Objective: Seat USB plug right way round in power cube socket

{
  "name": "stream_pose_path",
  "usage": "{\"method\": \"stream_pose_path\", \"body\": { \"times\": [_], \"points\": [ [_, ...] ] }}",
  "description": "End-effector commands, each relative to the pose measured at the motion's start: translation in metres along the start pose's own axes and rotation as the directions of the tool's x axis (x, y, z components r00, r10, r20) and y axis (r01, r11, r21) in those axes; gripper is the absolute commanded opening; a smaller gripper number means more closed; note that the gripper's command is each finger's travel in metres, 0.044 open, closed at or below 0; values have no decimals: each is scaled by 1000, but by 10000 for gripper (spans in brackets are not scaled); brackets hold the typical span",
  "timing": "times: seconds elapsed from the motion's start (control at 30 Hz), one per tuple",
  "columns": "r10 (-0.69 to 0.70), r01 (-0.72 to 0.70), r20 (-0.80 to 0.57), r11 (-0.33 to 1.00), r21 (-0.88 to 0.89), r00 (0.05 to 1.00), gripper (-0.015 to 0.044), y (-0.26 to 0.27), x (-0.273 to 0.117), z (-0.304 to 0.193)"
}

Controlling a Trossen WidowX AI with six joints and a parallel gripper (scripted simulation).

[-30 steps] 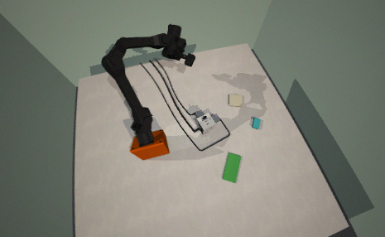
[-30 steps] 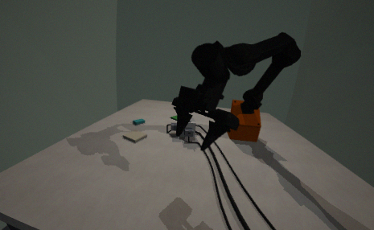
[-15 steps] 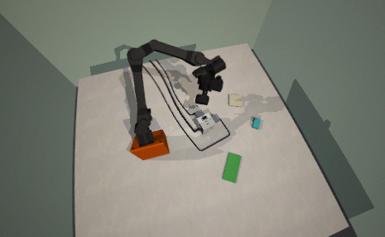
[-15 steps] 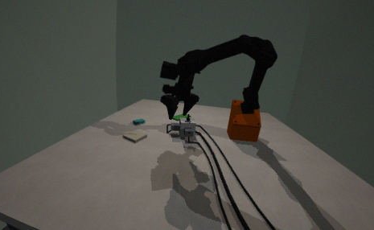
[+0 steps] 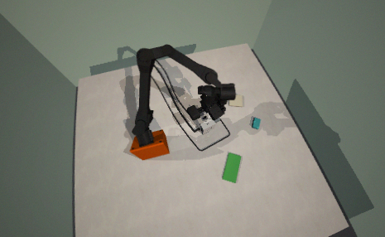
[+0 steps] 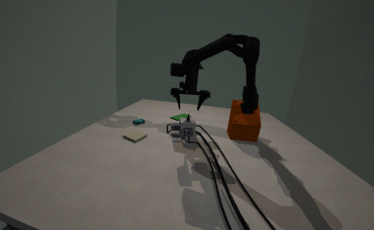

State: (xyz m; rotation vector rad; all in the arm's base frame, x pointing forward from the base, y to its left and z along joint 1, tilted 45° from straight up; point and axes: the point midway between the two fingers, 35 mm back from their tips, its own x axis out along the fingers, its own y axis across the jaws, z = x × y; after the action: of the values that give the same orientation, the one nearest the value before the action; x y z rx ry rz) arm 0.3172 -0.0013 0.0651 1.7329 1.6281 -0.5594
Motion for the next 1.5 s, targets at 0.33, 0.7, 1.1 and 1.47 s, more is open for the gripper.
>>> {"method": "stream_pose_path", "body": {
  "times": [0.33,0.7,1.1,1.47],
  "points": [
    [-1,2,-8,1000,24,1000,440,-2,6,1],
    [-1,1,-9,1000,24,1000,440,-2,18,1],
    [-1,1,-9,1000,24,1000,440,-2,29,1],
    [-2,2,-5,1000,18,1000,256,-2,28,1]
  ]
}}
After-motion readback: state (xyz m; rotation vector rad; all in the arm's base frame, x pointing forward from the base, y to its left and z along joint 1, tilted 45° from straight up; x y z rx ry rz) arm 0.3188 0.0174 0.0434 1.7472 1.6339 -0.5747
